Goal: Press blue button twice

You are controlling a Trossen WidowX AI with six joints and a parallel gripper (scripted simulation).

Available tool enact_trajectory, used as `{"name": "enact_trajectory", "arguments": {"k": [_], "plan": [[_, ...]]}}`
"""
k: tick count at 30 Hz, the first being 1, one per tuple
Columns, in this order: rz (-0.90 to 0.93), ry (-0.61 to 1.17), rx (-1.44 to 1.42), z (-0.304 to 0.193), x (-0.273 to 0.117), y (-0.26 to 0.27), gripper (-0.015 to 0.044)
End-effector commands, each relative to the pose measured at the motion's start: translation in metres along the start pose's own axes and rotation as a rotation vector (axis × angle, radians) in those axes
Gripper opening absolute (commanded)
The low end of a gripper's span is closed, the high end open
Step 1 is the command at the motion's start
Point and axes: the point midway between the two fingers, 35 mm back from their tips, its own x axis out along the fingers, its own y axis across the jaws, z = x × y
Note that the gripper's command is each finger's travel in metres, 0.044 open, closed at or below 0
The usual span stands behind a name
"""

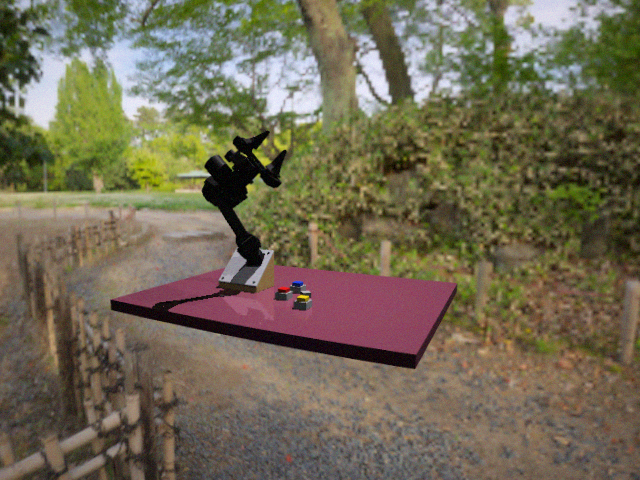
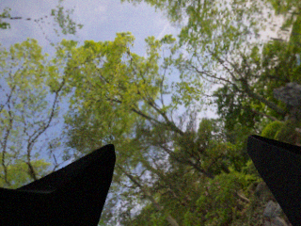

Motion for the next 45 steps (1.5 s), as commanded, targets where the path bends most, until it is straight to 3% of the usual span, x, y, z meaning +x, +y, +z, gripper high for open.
{"name": "enact_trajectory", "arguments": {"k": [1,4,12,25,35,45], "plan": [[-0.005,-0.006,0.017,-0.001,0.001,-0.004,0.0400],[-0.106,-0.072,0.250,-0.026,0.021,-0.062,0.0400],[-0.340,-0.073,0.519,-0.101,0.043,-0.140,0.0400],[-0.870,0.187,0.733,-0.292,0.029,-0.209,0.0400],[-1.290,0.607,0.628,-0.436,-0.044,-0.199,0.0400],[-1.627,1.291,0.107,-0.513,-0.178,-0.143,0.0400]]}}
